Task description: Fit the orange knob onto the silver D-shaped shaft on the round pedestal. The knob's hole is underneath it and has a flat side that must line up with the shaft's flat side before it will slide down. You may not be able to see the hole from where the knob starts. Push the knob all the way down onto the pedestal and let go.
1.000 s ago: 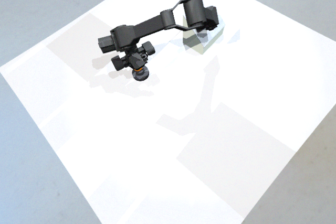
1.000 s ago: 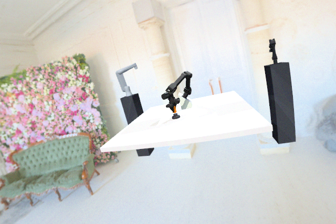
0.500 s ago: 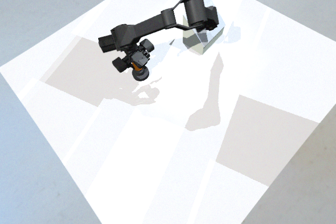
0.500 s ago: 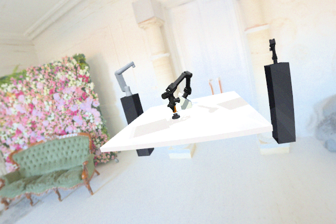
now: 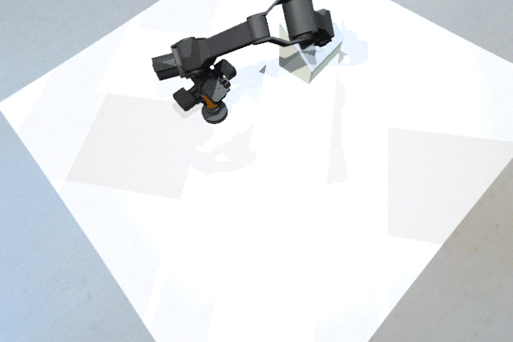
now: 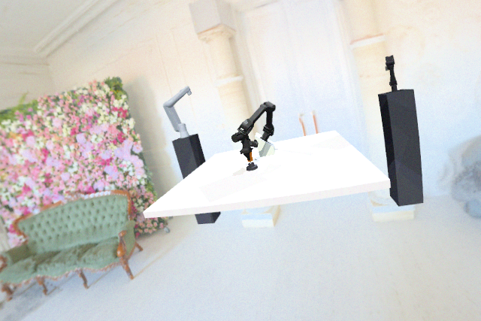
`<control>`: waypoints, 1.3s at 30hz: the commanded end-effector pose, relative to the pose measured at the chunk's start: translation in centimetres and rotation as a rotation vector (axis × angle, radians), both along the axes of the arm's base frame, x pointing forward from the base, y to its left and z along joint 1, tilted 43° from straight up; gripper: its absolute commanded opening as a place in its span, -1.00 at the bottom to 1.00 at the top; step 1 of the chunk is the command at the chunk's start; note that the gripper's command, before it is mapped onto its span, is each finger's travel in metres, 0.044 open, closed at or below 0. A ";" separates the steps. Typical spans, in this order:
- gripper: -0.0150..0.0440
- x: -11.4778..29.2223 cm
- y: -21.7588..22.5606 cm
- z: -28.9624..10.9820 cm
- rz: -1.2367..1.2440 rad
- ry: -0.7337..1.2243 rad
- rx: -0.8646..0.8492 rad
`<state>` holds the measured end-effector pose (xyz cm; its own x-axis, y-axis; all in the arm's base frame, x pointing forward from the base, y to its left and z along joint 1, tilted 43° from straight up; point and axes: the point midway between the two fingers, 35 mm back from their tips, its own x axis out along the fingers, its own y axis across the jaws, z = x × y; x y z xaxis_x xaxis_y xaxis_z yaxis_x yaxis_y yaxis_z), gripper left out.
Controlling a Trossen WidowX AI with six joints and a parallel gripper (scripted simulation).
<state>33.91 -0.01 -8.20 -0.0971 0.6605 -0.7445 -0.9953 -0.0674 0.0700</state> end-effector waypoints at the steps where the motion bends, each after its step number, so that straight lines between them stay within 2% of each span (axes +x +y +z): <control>1: -0.49 0.1 0.1 0.0 -0.002 -0.004 0.003; 12: -0.49 0.3 -0.3 0.3 0.005 -0.010 0.004; 19: -0.49 0.6 -0.4 0.3 0.154 -0.143 0.023; 39: -0.49 0.7 -0.1 0.0 0.154 -0.143 0.023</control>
<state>34.34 -0.05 -8.29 -0.1029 0.6610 -0.7433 -0.9734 -0.2208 -0.0616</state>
